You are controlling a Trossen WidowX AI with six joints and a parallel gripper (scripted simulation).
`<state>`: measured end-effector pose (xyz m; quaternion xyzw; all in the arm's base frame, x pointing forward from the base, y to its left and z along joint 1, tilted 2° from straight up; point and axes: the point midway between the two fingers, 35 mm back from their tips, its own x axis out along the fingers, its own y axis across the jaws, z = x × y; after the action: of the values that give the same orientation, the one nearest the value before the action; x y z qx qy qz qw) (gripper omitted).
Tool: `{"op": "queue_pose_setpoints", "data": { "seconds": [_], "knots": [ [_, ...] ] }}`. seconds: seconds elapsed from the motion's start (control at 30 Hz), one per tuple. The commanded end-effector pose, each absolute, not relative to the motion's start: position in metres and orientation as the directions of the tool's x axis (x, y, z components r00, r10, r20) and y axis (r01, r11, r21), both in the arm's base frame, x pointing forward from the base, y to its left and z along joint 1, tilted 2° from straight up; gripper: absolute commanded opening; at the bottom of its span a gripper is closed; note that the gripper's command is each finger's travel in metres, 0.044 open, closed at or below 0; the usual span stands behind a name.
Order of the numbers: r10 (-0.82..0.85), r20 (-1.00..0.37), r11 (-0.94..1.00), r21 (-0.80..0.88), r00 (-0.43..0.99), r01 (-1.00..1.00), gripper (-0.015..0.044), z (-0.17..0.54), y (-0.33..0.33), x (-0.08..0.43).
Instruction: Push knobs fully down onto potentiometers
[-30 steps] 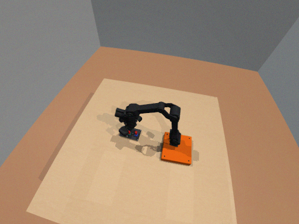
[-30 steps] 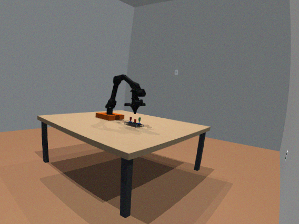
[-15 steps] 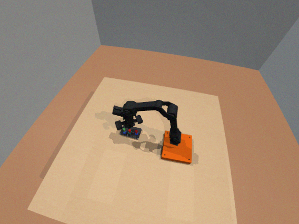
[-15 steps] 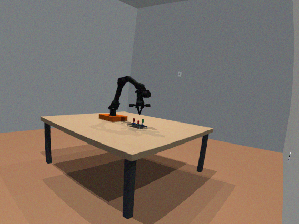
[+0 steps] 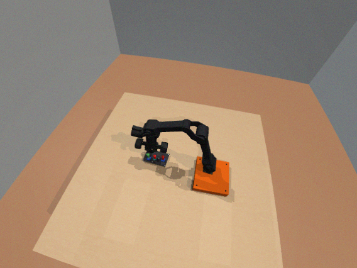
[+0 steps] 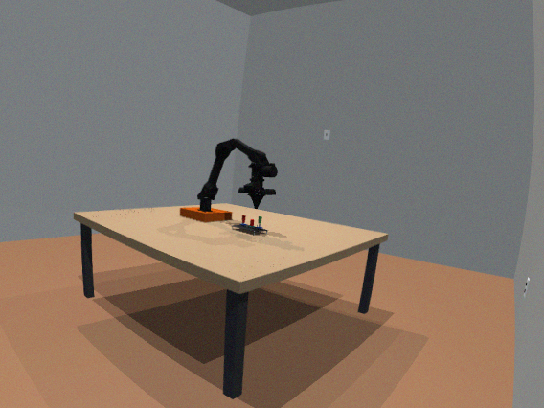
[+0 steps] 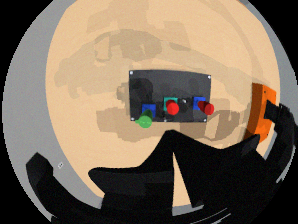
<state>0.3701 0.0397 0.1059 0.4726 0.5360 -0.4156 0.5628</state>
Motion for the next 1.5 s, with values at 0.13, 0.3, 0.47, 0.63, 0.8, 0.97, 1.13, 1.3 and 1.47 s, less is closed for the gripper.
{"op": "queue_pose_setpoints", "data": {
  "seconds": [0.13, 0.3, 0.47, 0.63, 0.8, 0.97, 1.13, 1.3, 1.47],
  "knots": [
    [0.036, -0.997, -0.065, 0.063, 0.065, 0.996, 0.0000, 0.108, 0.041, 0.377],
    [0.036, -0.998, -0.235, 0.049, 0.059, 0.971, 0.0000, 0.110, 0.041, 0.381],
    [0.035, -0.998, -0.397, 0.034, 0.052, 0.917, 0.0000, 0.111, 0.042, 0.384],
    [0.034, -0.998, -0.548, 0.019, 0.045, 0.836, 0.0000, 0.113, 0.042, 0.388],
    [0.033, -0.999, -0.683, 0.005, 0.038, 0.731, 0.0000, 0.115, 0.043, 0.392],
    [0.033, -0.999, -0.797, -0.007, 0.031, 0.604, 0.0000, 0.116, 0.043, 0.395],
    [0.032, -0.999, -0.888, -0.017, 0.024, 0.459, 0.0000, 0.117, 0.044, 0.399],
    [0.032, -0.999, -0.924, -0.021, 0.021, 0.381, 0.0000, 0.118, 0.044, 0.400],
    [0.032, -0.999, -0.924, -0.021, 0.021, 0.381, 0.0000, 0.112, 0.044, 0.401]
  ]
}}
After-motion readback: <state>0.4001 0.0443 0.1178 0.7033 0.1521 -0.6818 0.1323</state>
